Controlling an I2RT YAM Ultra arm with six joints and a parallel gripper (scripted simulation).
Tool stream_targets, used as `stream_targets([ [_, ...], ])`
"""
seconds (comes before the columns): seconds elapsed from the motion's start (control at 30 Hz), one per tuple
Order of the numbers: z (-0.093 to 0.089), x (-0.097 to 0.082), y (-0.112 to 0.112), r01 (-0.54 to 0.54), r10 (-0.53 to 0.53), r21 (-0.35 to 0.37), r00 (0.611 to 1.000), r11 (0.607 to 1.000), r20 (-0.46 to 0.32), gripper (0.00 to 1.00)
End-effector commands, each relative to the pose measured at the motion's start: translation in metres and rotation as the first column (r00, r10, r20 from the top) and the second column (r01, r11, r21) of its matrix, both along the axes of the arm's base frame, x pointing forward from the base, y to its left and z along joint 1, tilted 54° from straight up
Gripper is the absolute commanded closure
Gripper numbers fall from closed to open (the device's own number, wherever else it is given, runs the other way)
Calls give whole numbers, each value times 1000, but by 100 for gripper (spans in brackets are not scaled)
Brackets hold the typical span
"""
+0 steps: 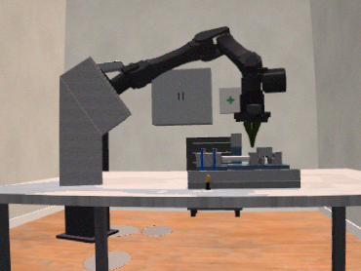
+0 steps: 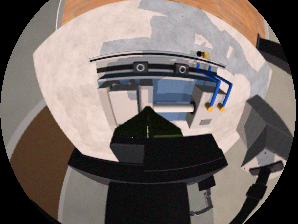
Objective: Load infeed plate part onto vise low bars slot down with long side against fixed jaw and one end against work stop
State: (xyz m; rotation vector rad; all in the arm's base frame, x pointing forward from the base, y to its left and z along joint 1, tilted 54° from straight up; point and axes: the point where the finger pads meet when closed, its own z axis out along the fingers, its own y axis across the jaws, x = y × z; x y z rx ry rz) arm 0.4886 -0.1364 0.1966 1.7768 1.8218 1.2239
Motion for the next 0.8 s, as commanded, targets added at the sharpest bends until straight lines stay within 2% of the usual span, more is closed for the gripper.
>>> stream_targets([
  [0.0,21,-1,-14,27,-26,-33,999,999,40,100],
  [0.53,20,-1,-14,27,-26,-32,999,999,39,100],
  [0.77,10,0,-15,27,-27,-18,1000,999,13,100],
])
